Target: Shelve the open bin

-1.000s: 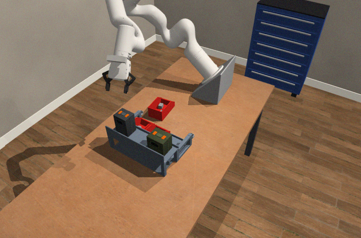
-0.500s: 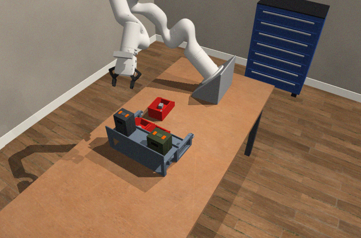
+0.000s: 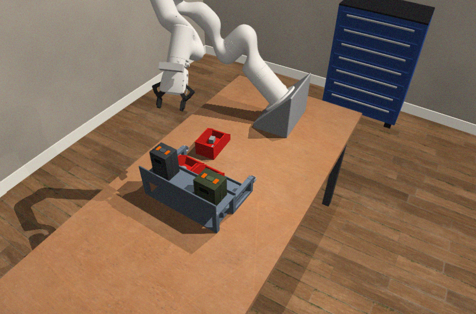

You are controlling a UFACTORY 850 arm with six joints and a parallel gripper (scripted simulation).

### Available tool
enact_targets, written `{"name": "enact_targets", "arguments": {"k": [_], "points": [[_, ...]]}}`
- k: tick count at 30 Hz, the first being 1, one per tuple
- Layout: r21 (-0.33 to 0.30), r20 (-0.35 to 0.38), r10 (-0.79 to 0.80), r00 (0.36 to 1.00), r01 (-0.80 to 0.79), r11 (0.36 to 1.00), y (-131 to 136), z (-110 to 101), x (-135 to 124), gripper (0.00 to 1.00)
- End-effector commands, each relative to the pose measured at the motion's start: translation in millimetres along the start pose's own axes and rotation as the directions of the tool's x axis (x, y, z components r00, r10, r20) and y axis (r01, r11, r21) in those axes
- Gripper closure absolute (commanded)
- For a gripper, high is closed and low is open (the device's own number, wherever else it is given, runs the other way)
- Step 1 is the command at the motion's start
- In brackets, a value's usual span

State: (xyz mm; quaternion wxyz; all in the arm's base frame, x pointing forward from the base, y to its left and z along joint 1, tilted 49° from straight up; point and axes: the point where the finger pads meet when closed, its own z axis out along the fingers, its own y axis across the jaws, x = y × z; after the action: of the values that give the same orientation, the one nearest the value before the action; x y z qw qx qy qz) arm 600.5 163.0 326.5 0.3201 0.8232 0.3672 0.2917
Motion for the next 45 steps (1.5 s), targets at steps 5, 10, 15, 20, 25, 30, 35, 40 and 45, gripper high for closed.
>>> {"name": "enact_targets", "arguments": {"k": [5,10,15,20,25,30,35,40,45], "points": [[0.000,-0.002,0.001,1.000,-0.001,1.000,-15,-25,-27,0.00],[0.000,-0.002,0.001,1.000,-0.001,1.000,-19,-32,-34,0.00],[0.000,-0.002,0.001,1.000,-0.001,1.000,-19,-32,-34,0.00],[0.000,-0.001,0.001,1.000,-0.001,1.000,-27,-45,-48,0.00],[0.000,-0.001,0.001,1.000,-0.001,1.000,-39,-65,-71,0.00],[0.000,-0.001,0.001,1.000,-0.001,1.000,-39,-65,-71,0.00],[0.000,-0.001,0.001,1.000,-0.001,1.000,-39,-65,-71,0.00],[0.000,-0.001,0.001,1.000,-0.001,1.000,-60,-99,-108,0.00],[0.000,-0.001,0.001,1.000,-0.001,1.000,-60,-99,-108,0.00]]}}
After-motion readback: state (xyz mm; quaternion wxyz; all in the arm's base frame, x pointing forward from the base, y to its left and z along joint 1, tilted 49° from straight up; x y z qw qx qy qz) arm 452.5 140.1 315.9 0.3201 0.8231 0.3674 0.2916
